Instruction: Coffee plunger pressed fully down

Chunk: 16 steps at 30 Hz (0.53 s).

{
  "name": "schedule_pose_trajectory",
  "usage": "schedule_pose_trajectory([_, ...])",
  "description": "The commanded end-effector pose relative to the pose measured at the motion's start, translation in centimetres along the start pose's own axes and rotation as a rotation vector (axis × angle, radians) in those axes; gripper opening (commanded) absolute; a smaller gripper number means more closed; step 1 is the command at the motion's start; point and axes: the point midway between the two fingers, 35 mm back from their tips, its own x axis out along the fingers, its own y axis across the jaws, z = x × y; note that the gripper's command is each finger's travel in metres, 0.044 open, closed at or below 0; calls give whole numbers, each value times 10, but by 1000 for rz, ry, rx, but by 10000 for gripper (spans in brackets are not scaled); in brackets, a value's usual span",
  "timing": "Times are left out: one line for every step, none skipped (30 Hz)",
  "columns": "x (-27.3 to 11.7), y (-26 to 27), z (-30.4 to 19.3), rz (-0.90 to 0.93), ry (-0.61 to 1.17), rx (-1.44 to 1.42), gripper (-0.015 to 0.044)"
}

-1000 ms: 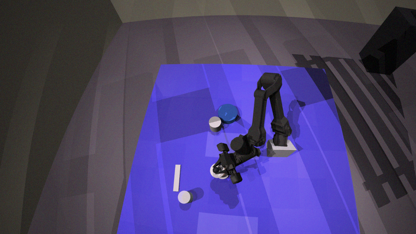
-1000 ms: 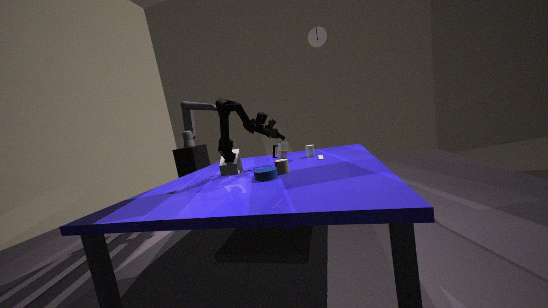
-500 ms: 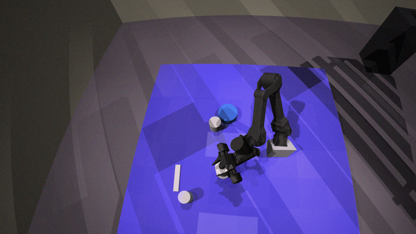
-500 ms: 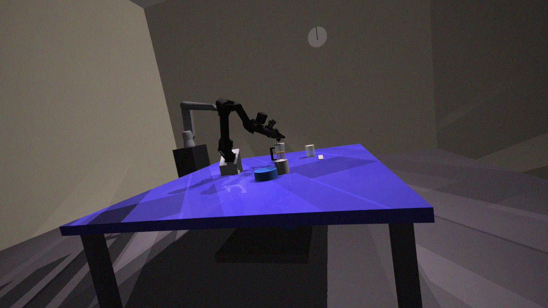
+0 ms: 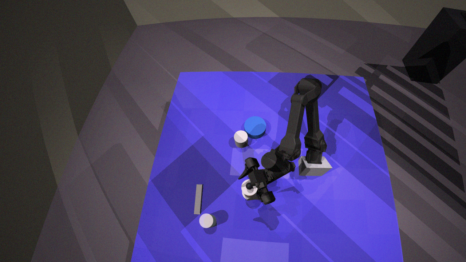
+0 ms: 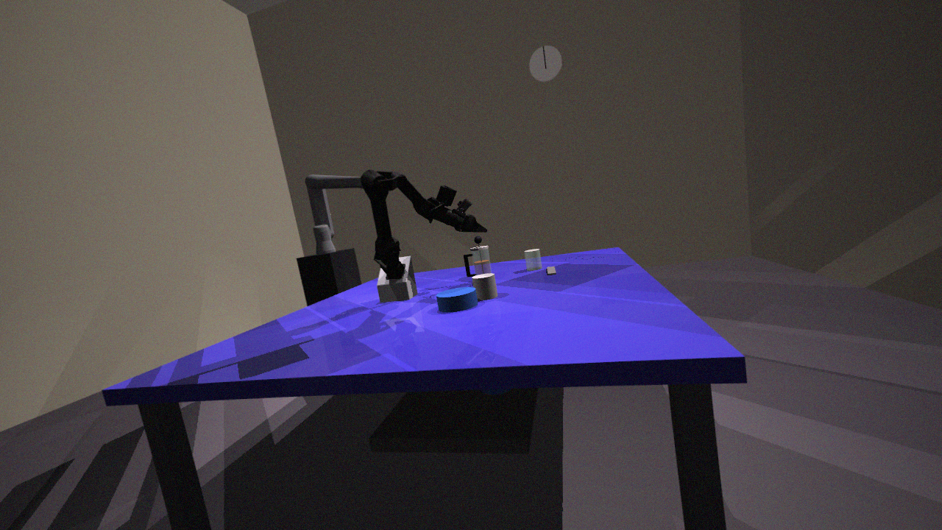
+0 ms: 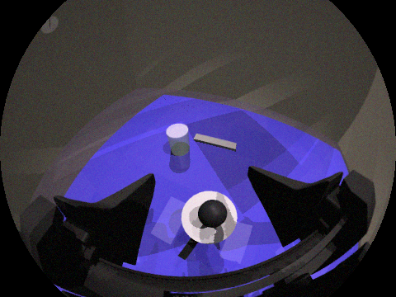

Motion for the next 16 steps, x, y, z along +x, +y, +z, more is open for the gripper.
schedule_pose_trajectory([-38, -6, 29, -8, -8, 9, 440])
schedule_pose_trajectory([-45, -7, 32, -9, -7, 8, 440])
schedule_pose_trajectory([-47, -7, 32, -9, -7, 8, 440])
schedule_pose_trajectory([-47, -7, 32, -9, -7, 8, 440])
schedule_pose_trajectory([-47, -7, 32, -9, -7, 8, 440])
schedule_pose_trajectory([-47, -6, 31, -9, -7, 8, 440])
schedule_pose_trajectory([-46, -6, 31, -9, -7, 8, 440])
schedule_pose_trajectory([-46, -6, 31, -9, -7, 8, 440])
schedule_pose_trajectory([-46, -6, 31, -9, -7, 8, 440])
schedule_pose_trajectory([-46, -6, 31, -9, -7, 8, 440])
schedule_pose_trajectory([-46, -6, 31, -9, -7, 8, 440])
schedule_pose_trajectory([-46, -6, 31, -9, -7, 8, 440])
schedule_pose_trajectory([-46, -6, 31, -9, -7, 8, 440])
schedule_pose_trajectory([-46, -6, 31, -9, -7, 8, 440])
schedule_pose_trajectory([-46, -6, 31, -9, -7, 8, 440])
schedule_pose_trajectory([-46, -6, 31, -9, -7, 8, 440])
